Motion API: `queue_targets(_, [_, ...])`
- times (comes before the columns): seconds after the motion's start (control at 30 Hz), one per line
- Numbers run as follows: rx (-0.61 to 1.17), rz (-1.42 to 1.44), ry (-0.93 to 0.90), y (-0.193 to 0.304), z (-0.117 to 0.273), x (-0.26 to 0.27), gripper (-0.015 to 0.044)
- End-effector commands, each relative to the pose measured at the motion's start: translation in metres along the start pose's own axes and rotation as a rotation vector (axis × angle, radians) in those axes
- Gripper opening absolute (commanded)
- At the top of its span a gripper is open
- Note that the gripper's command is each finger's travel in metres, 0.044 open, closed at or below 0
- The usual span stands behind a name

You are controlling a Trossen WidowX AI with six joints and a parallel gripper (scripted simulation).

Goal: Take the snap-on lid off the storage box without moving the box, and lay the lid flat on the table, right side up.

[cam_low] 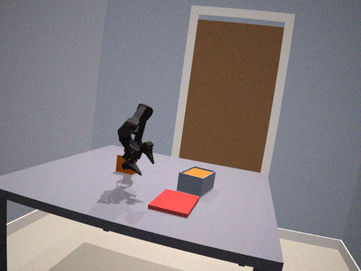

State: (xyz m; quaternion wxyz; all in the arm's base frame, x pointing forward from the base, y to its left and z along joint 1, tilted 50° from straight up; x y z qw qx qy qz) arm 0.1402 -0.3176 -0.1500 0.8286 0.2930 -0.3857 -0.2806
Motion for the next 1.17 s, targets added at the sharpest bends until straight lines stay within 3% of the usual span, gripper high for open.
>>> queue_targets(0.0, [-0.004,0.007,0.001,-0.0009,0.0091,0.0058,0.044])
queue_targets(1.13, [-0.004,0.007,0.001,-0.0003,0.0086,0.0049,0.044])
Point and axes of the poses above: the point midway between the two fingers, 35 mm back from their tips, its own z axis back along the fingers, its own x axis across the jaws, y = z × x, the point moved 3 cm from there along z, back along the fingers, and after that the axes turned 4 degrees about z, right-handed, at the moved point
